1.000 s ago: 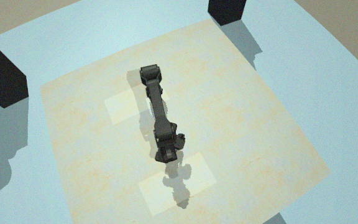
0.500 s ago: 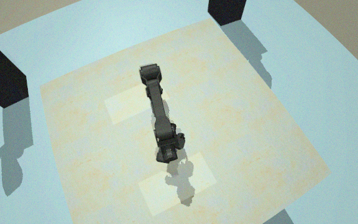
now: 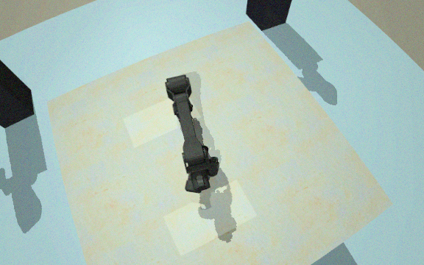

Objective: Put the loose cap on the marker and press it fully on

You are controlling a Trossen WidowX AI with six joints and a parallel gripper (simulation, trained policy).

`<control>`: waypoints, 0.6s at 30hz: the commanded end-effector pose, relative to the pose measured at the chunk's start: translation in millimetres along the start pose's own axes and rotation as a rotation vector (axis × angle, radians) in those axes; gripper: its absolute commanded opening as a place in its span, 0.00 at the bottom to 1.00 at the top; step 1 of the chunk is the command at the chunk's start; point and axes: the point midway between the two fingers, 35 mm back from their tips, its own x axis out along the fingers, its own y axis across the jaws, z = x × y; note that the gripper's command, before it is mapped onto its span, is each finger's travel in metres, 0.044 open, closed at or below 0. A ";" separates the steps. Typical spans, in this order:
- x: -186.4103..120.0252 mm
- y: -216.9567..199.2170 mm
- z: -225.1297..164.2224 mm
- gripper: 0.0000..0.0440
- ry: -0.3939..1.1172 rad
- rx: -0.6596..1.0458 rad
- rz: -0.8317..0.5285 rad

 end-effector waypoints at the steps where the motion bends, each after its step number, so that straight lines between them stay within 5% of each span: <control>1: 19.3 2.5 -3.1 0.25 0.026 -0.012 0.037; 18: 19.4 2.5 -3.2 0.33 0.026 -0.013 0.037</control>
